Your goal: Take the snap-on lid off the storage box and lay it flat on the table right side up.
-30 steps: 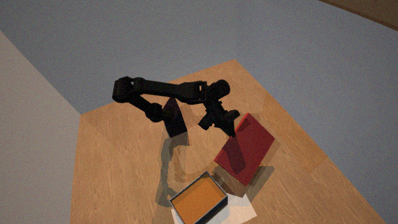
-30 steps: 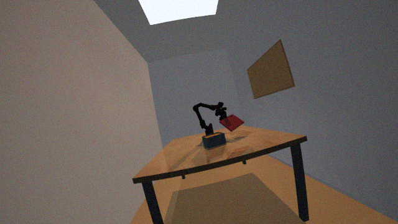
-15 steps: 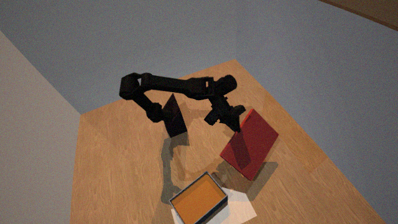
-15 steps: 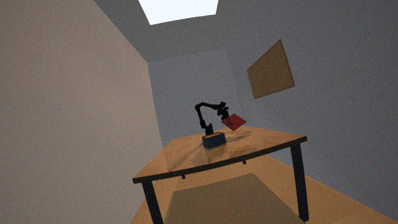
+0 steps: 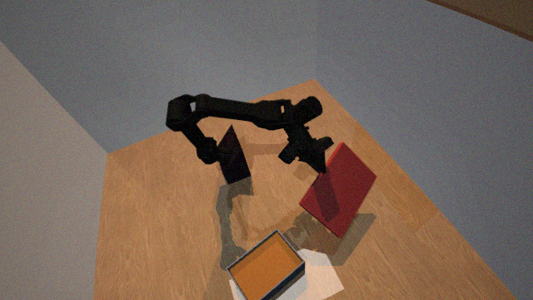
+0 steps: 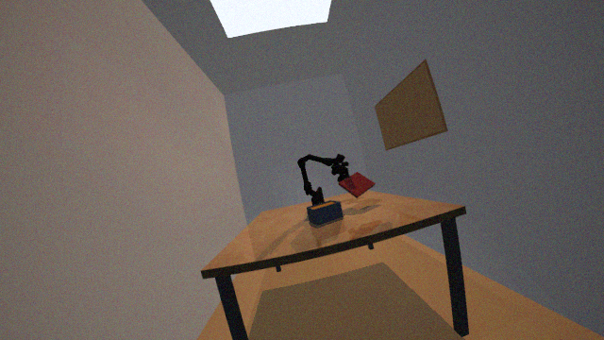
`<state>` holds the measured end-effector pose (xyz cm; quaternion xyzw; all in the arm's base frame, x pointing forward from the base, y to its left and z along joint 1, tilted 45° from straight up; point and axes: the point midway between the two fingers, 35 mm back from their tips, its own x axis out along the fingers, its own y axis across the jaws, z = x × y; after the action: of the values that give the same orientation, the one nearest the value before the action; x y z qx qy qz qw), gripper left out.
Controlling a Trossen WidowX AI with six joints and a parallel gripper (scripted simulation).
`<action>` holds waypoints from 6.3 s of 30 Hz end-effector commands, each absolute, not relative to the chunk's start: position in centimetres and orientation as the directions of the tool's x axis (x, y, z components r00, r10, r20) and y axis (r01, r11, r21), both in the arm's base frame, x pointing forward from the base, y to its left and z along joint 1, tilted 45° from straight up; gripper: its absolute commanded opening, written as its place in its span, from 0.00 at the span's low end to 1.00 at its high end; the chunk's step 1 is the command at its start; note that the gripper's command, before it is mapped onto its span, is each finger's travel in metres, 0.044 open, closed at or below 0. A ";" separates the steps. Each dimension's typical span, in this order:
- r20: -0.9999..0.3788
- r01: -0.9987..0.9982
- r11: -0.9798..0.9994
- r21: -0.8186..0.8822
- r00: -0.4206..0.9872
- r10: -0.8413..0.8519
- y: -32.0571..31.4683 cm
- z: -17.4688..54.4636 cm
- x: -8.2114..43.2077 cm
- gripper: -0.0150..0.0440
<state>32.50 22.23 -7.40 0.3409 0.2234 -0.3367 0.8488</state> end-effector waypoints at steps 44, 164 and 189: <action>-0.603 0.719 0.539 0.439 0.681 -0.416 19.3 -10.2 32.0 0.25; -0.600 0.718 0.541 0.438 0.682 -0.419 12.6 -17.1 30.9 0.25; -0.600 0.718 0.541 0.438 0.682 -0.419 11.2 -18.5 30.7 0.25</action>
<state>31.01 12.39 -17.94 0.3479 0.2165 -0.3215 0.8536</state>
